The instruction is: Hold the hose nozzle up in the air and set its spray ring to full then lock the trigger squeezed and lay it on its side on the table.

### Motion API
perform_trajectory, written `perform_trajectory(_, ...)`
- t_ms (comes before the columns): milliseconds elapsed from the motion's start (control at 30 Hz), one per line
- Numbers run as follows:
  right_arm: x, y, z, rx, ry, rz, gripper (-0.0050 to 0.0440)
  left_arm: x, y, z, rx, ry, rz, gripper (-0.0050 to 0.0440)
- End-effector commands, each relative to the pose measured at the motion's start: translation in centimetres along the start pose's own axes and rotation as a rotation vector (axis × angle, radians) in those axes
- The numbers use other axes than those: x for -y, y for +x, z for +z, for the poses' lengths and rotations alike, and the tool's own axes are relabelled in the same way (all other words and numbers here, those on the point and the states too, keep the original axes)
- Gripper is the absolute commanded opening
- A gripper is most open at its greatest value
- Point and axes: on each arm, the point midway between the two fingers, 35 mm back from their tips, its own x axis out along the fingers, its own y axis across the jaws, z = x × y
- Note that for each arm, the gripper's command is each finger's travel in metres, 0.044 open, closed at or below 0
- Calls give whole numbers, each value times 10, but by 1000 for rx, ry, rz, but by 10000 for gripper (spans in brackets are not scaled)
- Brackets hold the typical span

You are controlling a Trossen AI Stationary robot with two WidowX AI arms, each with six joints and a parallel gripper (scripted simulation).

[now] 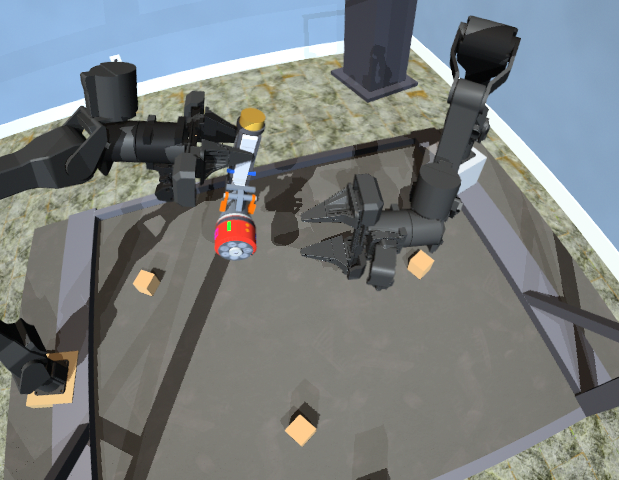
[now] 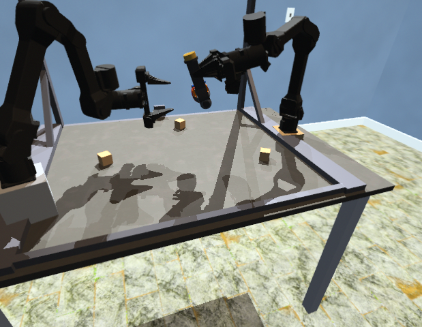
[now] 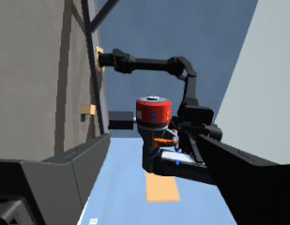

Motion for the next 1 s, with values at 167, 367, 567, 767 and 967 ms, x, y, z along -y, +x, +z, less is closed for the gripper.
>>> perform_trajectory(167,5,1,0,-4,9,-9,410,-1,-6,-16,-34,22,-4,167)
perform_trajectory(367,6,1,0,-4,11,-10,410,-1,-5,-15,-33,21,-4,167)
perform_trajectory(567,6,1,1,-4,12,-11,410,-1,-5,-15,-33,21,-4,167)
perform_trajectory(767,6,2,1,-4,14,-12,410,-1,-5,-15,-32,21,-3,167)
perform_trajectory(967,11,4,3,-3,22,-12,410,-1,-5,-15,-32,21,-3,167)
